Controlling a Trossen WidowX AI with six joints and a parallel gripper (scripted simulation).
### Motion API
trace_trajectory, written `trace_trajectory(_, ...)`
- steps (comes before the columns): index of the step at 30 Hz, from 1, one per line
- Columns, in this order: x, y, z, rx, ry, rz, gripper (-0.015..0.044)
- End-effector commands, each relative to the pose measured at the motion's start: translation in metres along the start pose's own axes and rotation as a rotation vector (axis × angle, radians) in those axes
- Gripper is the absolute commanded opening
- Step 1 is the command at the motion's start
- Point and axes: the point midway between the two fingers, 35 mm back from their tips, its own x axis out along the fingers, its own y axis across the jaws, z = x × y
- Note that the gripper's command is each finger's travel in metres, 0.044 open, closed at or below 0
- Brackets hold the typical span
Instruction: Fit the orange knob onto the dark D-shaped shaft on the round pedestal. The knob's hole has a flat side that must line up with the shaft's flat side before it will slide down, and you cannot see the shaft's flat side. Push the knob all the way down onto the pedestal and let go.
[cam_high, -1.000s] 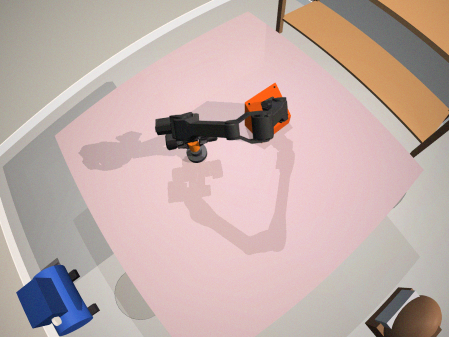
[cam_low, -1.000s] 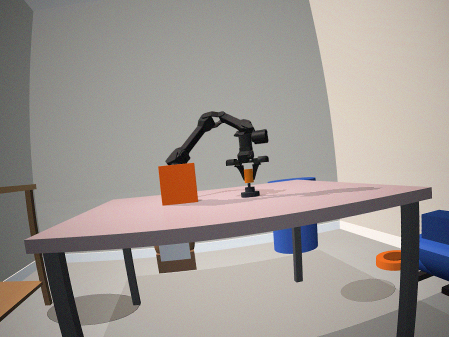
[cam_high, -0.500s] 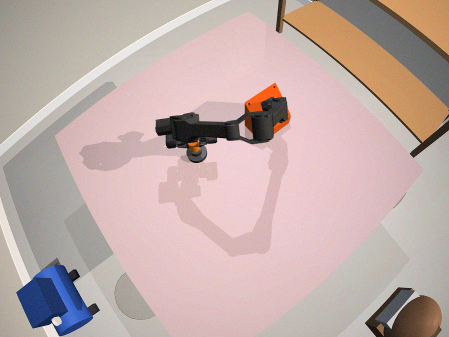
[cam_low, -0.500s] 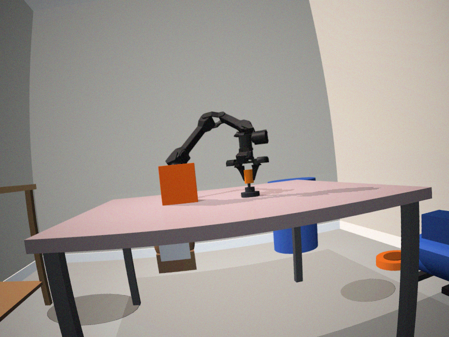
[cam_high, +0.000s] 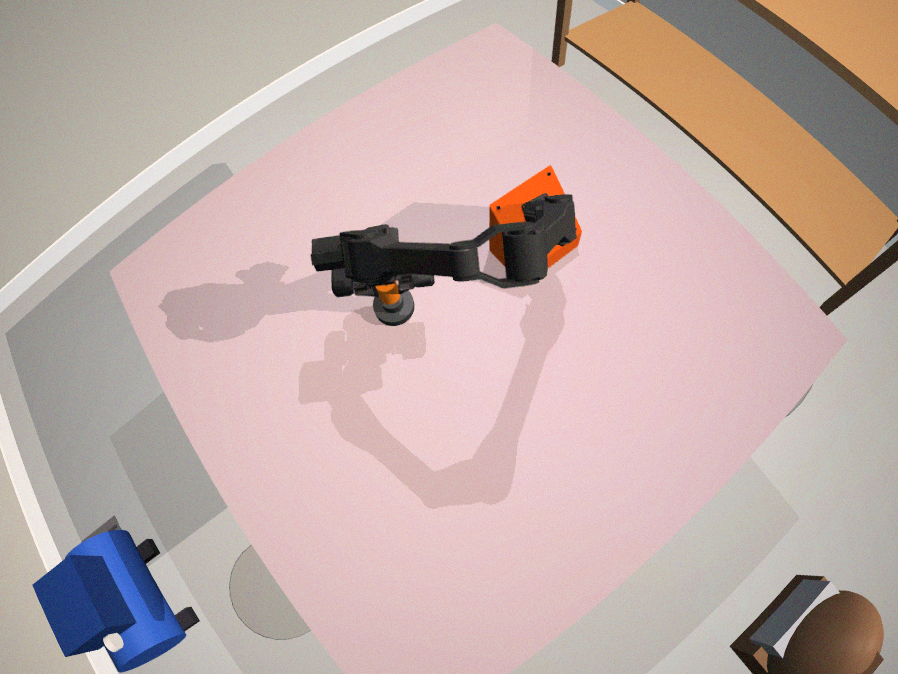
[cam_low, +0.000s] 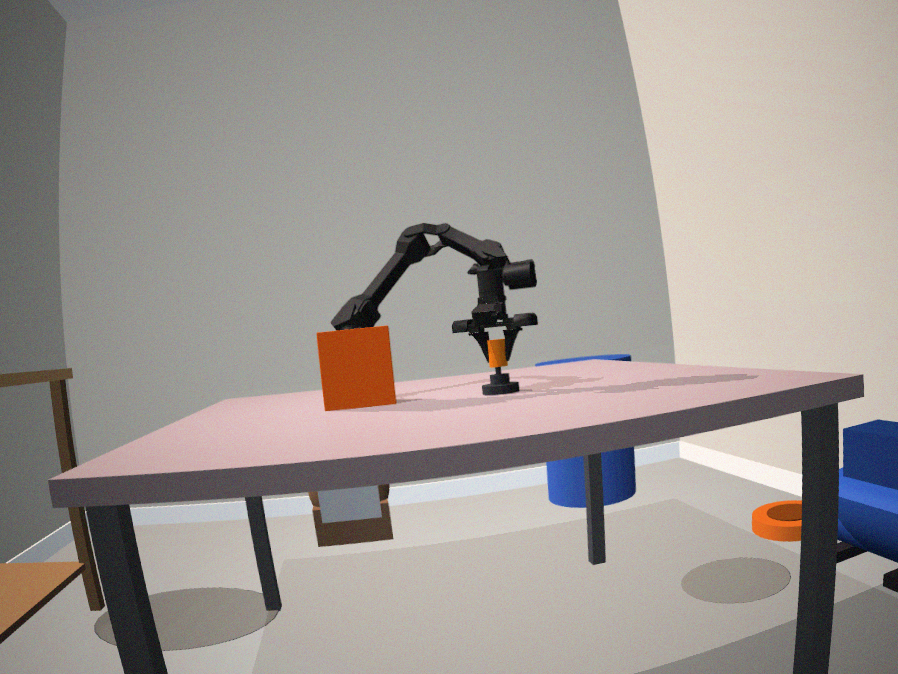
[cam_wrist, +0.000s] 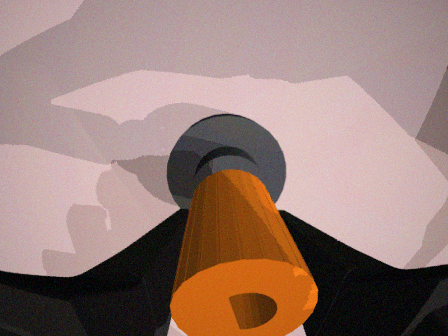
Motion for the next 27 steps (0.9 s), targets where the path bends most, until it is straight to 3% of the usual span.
trace_trajectory(1,0.0006,0.0000,0.0002,-0.013,0.001,0.000,0.0000)
trace_trajectory(27,0.0016,0.0000,0.0002,-0.013,0.001,0.000,0.0000)
